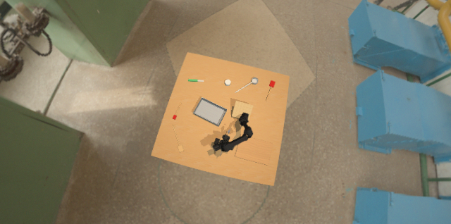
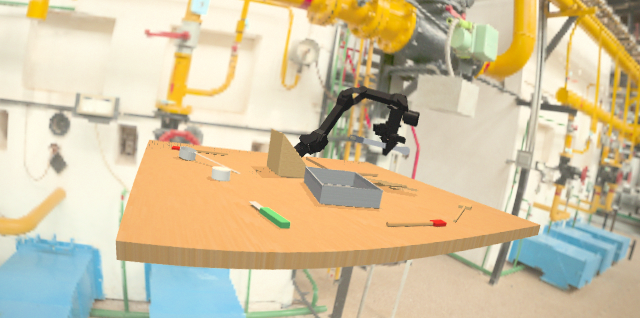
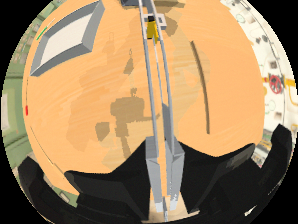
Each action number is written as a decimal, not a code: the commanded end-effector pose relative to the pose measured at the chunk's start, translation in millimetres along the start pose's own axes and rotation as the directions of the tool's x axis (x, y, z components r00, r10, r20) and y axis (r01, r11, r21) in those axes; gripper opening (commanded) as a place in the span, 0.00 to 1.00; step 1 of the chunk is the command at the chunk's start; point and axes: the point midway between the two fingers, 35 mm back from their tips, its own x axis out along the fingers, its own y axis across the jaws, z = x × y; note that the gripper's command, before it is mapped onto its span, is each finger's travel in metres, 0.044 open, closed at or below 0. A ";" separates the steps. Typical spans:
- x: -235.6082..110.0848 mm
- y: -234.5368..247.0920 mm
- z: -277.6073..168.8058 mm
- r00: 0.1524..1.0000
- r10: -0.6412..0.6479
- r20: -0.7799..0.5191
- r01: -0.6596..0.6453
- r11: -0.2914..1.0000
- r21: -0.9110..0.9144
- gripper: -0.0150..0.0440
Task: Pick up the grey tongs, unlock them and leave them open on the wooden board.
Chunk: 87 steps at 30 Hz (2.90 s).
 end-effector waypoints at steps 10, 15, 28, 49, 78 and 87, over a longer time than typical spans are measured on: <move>14.4 -28.0 -4.3 0.996 -0.019 0.087 0.055 0.899 -0.435 0.00; 19.5 -39.9 -5.5 0.993 -0.023 0.120 0.090 0.803 -0.589 0.00; 29.7 -70.8 -7.1 0.982 -0.014 0.188 0.176 0.433 -0.884 0.00; 37.6 -120.9 -6.2 0.971 0.032 0.237 0.234 -0.337 -0.912 0.00; 31.3 -189.2 1.1 0.981 0.089 0.172 0.110 -0.987 -0.114 0.00; 25.9 -209.9 5.3 0.988 0.091 0.128 0.063 -0.976 0.209 0.00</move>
